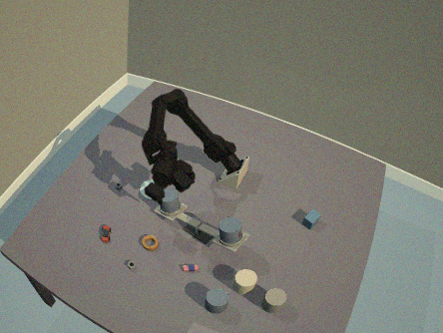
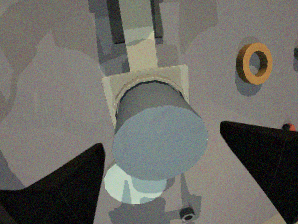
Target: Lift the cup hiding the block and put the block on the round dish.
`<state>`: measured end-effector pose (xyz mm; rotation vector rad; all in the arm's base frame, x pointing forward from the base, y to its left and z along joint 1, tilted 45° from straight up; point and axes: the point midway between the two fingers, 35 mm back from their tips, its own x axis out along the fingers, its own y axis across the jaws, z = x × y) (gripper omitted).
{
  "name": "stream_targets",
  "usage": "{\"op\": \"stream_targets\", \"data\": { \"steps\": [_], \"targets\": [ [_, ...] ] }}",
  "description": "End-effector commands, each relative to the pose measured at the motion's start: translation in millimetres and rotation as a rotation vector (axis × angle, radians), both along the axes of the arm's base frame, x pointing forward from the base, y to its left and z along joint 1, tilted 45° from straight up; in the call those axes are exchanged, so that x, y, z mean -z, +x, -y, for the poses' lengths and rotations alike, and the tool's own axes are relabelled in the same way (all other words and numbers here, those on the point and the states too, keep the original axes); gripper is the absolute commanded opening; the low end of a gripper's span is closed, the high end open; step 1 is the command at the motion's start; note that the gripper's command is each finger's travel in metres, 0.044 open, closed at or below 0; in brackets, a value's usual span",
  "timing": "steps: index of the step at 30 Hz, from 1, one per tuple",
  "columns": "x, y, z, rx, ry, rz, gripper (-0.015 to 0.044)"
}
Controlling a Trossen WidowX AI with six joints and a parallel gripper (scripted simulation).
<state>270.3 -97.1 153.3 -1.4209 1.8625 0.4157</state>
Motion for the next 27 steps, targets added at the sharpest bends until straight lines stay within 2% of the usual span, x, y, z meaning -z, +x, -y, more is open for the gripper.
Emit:
{"op": "stream_targets", "data": {
  "steps": [1,23,26,27],
  "targets": [
    [6,-2,6,0.001,-0.004,-0.008,0.0440],
    [29,-8,29,0.001,-0.008,-0.008,0.0440],
    [29,-8,29,0.001,-0.008,-0.008,0.0361],
    [29,-8,29,0.001,-0.008,-0.008,0.0355]
  ]
}}
